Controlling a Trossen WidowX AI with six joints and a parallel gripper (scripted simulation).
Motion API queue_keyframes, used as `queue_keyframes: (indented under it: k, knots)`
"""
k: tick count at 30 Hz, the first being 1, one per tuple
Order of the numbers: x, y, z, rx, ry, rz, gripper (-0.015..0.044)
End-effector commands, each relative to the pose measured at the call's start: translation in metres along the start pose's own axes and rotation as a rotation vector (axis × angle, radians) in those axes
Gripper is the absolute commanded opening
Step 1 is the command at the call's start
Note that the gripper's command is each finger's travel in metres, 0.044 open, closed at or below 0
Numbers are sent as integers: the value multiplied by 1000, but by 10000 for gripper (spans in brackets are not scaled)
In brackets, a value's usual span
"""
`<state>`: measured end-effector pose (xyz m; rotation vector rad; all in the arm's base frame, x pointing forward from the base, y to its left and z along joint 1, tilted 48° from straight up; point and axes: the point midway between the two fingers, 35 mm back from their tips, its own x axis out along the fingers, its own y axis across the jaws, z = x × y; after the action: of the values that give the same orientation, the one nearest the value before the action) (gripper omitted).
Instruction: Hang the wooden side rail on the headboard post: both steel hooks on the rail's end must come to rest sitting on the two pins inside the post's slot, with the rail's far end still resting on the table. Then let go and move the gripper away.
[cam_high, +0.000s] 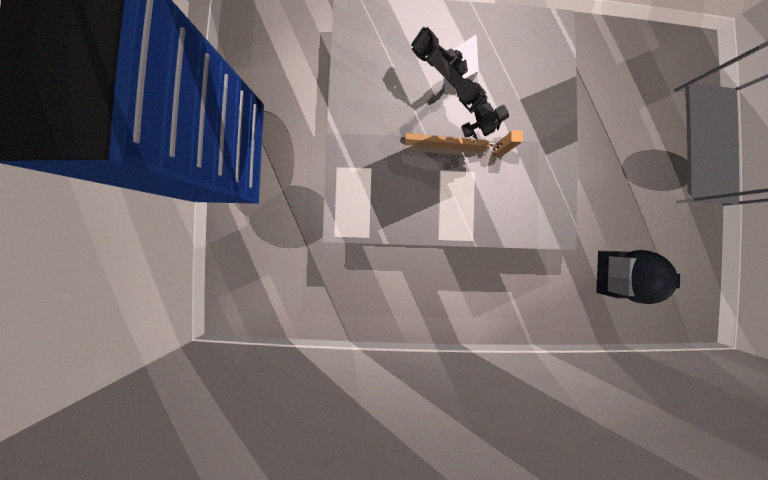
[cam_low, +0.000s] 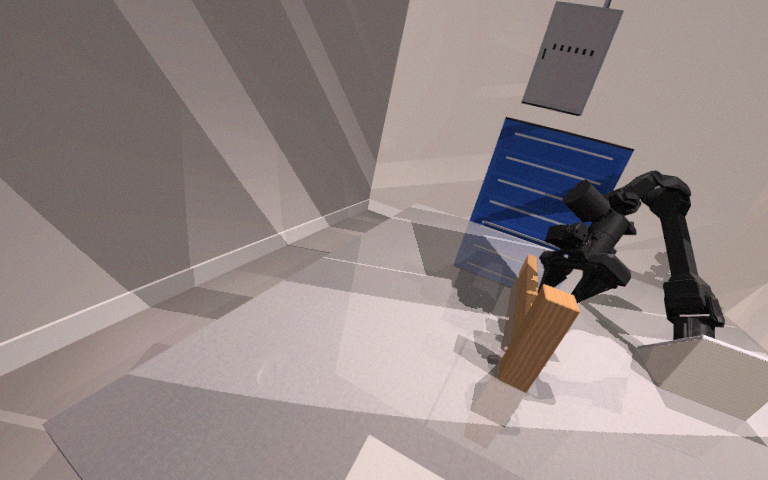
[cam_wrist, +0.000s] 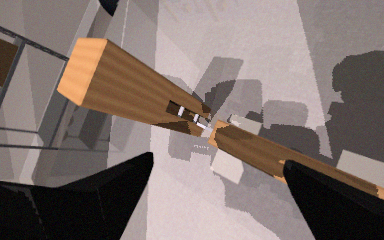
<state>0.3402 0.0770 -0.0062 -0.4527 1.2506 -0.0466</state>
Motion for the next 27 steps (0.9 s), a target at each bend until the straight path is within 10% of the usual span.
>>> queue_keyframes:
  k: [1, 27]
  knots:
    - [-1, -4, 5, 361, 90, -90, 440]
    - [-23, -24, 24, 1697, -45, -685, 440]
